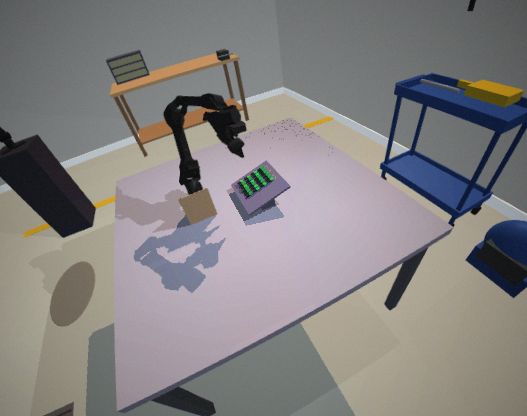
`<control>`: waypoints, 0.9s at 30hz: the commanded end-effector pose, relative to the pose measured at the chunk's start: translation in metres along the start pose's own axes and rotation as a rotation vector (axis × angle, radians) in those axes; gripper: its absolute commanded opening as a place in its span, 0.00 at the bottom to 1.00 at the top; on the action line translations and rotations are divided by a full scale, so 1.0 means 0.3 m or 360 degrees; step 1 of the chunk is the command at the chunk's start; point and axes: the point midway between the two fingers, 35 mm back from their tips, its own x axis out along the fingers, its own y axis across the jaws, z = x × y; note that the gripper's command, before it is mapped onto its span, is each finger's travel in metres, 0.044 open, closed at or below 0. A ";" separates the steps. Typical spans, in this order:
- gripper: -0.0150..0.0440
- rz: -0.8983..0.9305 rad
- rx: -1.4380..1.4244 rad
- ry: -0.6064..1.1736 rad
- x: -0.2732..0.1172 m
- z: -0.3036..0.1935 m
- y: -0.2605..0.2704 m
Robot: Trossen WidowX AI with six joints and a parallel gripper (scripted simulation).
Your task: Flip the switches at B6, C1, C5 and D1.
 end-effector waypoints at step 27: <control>0.25 0.0019 0.0067 0.0007 0.475 -0.014 -0.201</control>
